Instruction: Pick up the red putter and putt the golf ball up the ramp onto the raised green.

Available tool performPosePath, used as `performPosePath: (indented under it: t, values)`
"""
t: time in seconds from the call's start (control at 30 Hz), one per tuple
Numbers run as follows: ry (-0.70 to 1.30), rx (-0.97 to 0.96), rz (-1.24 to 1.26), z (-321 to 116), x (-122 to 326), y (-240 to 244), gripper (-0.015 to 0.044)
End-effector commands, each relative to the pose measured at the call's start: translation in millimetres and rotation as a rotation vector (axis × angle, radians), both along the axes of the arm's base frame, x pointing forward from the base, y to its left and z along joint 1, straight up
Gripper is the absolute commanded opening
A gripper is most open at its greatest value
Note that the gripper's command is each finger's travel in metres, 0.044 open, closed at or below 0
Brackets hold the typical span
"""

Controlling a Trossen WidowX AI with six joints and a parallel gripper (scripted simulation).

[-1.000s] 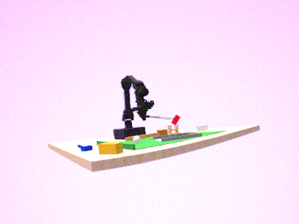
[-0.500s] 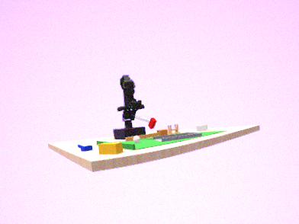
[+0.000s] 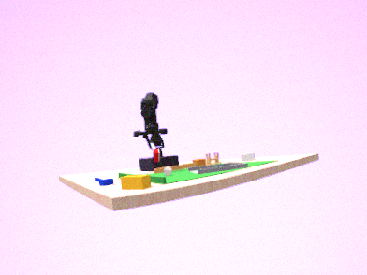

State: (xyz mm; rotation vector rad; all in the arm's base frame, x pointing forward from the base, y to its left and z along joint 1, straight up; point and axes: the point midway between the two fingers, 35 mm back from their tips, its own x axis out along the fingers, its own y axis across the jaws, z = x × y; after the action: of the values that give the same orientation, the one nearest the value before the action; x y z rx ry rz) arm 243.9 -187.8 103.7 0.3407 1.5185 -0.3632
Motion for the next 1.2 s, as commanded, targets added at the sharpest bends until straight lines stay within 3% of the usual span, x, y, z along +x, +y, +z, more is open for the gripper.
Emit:
performPosePath:
  t: [0.0,0.27,1.17]
  values:
    - [0.001,-0.004,-0.011,-6.7,0.8,-2.6,0.0]
    - [0.001,-0.004,-0.011,-38.4,1.1,-2.8,0.0]
    - [-0.002,-0.001,-0.008,-65.7,1.6,-2.3,0.0]
